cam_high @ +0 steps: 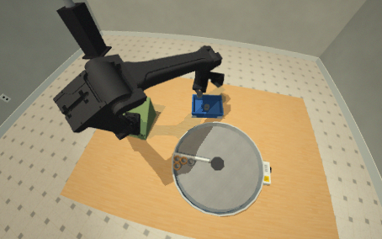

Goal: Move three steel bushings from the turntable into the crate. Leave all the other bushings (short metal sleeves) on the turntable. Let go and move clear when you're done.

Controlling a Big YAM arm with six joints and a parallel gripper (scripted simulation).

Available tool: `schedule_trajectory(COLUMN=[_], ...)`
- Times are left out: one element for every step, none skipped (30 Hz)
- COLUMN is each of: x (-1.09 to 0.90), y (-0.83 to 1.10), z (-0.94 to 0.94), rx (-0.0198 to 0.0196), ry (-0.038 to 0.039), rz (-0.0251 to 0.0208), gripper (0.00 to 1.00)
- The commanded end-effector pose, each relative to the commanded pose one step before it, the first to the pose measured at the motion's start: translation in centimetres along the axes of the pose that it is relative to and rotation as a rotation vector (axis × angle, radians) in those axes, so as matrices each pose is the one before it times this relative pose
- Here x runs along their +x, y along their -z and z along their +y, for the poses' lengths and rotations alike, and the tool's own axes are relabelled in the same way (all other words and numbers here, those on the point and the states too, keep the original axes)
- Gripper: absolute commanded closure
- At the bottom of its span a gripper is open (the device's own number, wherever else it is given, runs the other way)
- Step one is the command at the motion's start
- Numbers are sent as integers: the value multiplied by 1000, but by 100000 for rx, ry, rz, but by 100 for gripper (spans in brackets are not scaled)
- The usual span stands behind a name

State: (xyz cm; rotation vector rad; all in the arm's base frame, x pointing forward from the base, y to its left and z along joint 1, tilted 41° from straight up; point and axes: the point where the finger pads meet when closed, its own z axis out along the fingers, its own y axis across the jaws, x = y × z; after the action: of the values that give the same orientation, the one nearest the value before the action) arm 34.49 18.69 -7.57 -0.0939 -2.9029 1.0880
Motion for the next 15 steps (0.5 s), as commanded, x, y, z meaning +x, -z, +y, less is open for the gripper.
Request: schedule_trajectory(x=[-1594,0,0,0,0,0,0,0,0,-17,-97,-202,-239,-104,-41], y=[1889,0,0,0,0,0,0,0,0,3,17,35,2,-78,-19], z=[390,0,0,0,0,0,0,0,0,-3,-14,-27,-58,-90,-20], rx=[-3131,0,0,0,0,0,0,0,0,-14,-77,-172,-166,64,51], ry=[-3586,0,0,0,0,0,0,0,0,-29,-163,-345,-228,66,237], rz=[-2269,0,0,0,0,0,0,0,0,1,6,1,57,160,0], gripper=[100,100,100,100,100,100,100,100,100,100,100,100,100,100,100])
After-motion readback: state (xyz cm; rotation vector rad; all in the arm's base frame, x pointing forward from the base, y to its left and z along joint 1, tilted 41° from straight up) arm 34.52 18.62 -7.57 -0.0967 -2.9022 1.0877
